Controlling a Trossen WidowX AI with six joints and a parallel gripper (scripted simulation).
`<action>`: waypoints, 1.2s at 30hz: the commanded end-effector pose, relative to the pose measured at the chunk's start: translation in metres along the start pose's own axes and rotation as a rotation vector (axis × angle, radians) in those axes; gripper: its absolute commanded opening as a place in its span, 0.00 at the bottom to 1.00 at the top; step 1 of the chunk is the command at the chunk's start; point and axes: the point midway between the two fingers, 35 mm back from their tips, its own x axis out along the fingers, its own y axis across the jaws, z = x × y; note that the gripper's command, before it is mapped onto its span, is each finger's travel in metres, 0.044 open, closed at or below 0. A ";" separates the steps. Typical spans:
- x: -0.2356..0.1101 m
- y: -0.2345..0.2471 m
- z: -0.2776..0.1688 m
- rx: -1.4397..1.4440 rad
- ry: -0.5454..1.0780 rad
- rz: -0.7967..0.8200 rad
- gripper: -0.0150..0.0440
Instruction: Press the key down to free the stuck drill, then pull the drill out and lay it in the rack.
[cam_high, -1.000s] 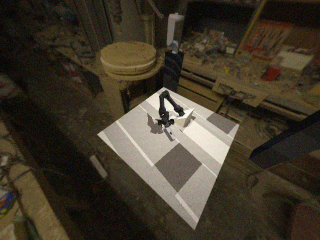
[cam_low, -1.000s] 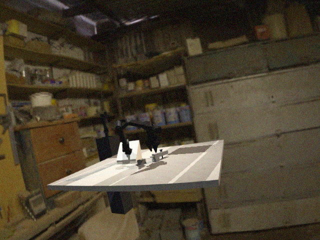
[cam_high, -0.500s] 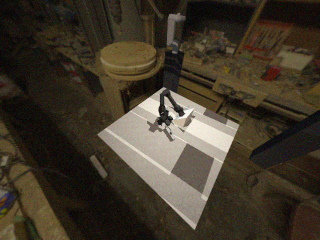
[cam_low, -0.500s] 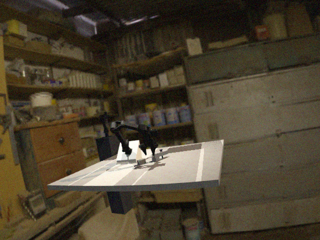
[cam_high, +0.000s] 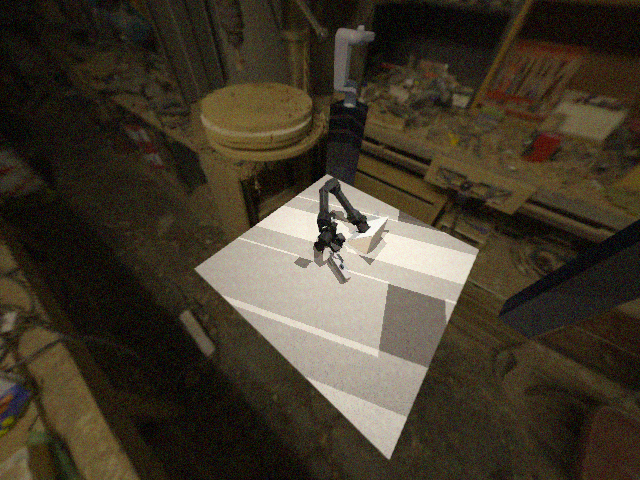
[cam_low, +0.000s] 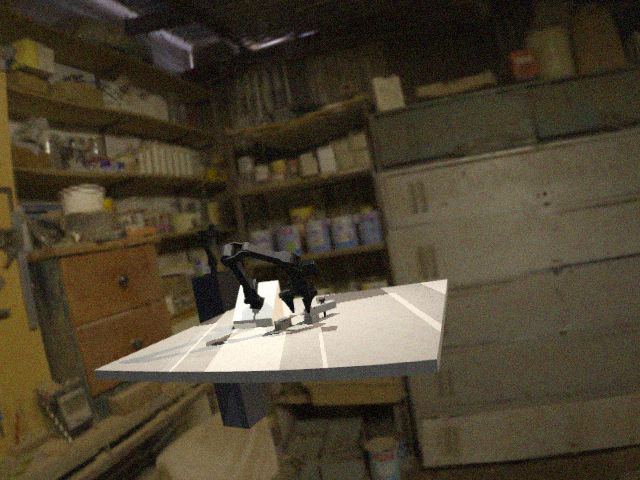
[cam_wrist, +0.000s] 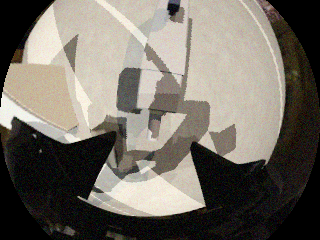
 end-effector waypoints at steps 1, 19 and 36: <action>0.007 0.001 0.002 -0.011 0.009 0.003 1.00; 0.035 0.002 0.008 -0.011 0.010 0.002 1.00; 0.038 0.001 0.009 -0.001 0.003 0.000 0.51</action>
